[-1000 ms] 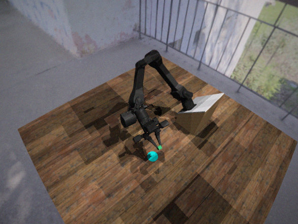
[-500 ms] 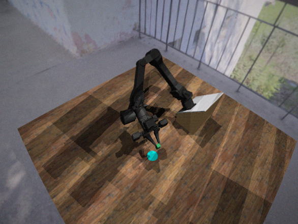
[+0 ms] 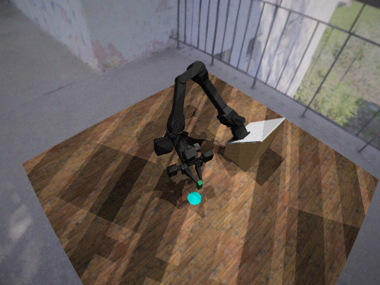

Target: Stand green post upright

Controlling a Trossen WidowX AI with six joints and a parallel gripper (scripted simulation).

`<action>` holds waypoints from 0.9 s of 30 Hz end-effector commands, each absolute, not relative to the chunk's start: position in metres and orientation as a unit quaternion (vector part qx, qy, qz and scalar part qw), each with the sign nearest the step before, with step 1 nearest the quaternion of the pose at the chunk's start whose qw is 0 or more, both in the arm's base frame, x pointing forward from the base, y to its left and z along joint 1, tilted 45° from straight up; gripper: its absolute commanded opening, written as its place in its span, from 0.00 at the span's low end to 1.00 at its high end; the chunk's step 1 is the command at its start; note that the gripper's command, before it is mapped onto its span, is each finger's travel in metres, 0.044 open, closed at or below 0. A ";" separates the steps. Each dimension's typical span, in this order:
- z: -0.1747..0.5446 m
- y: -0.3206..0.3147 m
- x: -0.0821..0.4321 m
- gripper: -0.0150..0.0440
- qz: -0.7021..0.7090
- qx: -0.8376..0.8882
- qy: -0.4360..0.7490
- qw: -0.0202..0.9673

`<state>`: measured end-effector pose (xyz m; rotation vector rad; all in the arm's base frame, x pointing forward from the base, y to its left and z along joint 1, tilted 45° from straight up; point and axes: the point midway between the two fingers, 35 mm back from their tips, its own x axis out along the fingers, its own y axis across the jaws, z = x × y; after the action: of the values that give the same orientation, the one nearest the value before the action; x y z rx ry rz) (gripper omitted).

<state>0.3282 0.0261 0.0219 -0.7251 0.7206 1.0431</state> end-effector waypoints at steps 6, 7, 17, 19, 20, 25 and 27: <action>0.027 0.025 0.327 0.29 0.481 -0.336 0.294 0.754; 0.028 0.025 0.326 0.29 0.481 -0.336 0.291 0.755; 0.035 0.023 0.325 0.29 0.482 -0.343 0.251 0.766; 0.036 0.023 0.325 0.29 0.482 -0.344 0.244 0.768; 0.037 0.023 0.325 0.29 0.482 -0.345 0.242 0.768; 0.037 0.023 0.325 0.29 0.482 -0.345 0.241 0.768; 0.037 0.023 0.325 0.29 0.482 -0.345 0.241 0.768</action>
<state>0.3252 0.0221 0.0365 -0.7450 0.5330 1.0429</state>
